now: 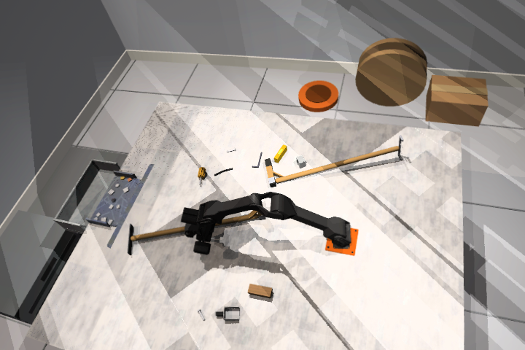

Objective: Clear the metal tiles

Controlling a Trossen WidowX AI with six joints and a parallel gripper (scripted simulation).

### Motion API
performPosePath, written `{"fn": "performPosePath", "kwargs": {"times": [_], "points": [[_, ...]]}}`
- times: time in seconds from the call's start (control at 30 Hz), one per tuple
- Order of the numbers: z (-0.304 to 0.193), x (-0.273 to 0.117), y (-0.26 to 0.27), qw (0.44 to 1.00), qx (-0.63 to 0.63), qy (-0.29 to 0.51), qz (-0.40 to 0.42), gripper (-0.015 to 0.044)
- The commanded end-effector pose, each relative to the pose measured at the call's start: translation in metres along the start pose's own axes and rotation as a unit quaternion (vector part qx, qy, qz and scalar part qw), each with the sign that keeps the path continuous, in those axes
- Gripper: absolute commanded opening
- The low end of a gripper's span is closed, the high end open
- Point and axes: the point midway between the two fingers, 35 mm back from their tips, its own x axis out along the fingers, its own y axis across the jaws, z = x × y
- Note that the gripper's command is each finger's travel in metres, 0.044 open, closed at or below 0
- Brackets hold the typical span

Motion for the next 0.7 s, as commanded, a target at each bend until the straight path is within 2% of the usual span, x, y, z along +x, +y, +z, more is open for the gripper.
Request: {"fn": "performPosePath", "kwargs": {"times": [0.0, 0.67], "points": [[0.002, 0.000, -0.004, 1.000, 0.002, -0.002, -0.003, 0.0000], [0.007, 0.002, -0.023, 1.000, 0.001, -0.003, -0.004, 0.0000]]}}
